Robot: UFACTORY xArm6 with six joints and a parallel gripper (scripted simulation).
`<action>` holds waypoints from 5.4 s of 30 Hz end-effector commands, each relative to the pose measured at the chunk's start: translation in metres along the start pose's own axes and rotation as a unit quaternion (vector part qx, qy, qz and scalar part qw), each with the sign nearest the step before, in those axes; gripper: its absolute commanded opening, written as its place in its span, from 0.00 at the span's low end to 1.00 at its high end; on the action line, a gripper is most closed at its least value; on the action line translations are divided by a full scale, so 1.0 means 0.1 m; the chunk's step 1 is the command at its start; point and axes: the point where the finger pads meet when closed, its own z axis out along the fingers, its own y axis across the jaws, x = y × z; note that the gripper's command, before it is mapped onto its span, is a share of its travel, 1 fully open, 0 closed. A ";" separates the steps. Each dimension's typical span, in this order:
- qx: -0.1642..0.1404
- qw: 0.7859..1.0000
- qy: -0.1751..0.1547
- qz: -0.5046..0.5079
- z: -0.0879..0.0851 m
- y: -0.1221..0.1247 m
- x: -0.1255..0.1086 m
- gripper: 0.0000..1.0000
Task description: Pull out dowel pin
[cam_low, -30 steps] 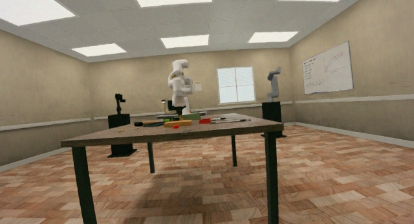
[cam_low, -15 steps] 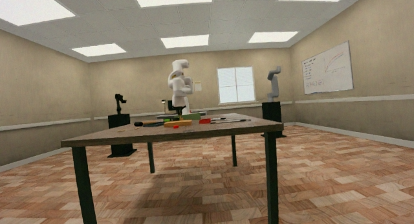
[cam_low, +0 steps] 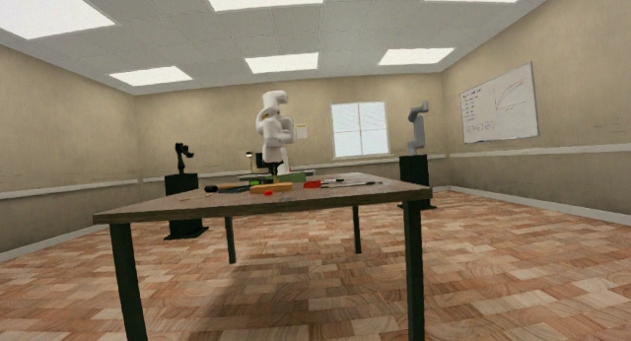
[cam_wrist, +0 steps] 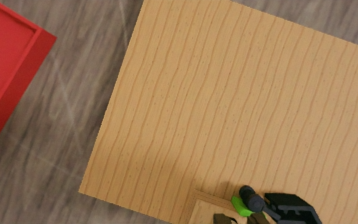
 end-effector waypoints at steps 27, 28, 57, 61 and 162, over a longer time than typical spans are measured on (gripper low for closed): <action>-0.001 0.999 0.003 0.034 -0.02 0.01 0.02 0.00; -0.001 0.999 0.003 0.035 -0.02 0.01 0.02 0.00; -0.001 0.998 0.003 0.055 -0.02 0.01 0.02 0.00; -0.001 0.998 0.003 0.058 -0.02 0.01 0.02 0.00; -0.001 0.989 0.003 0.146 -0.06 0.01 0.02 0.00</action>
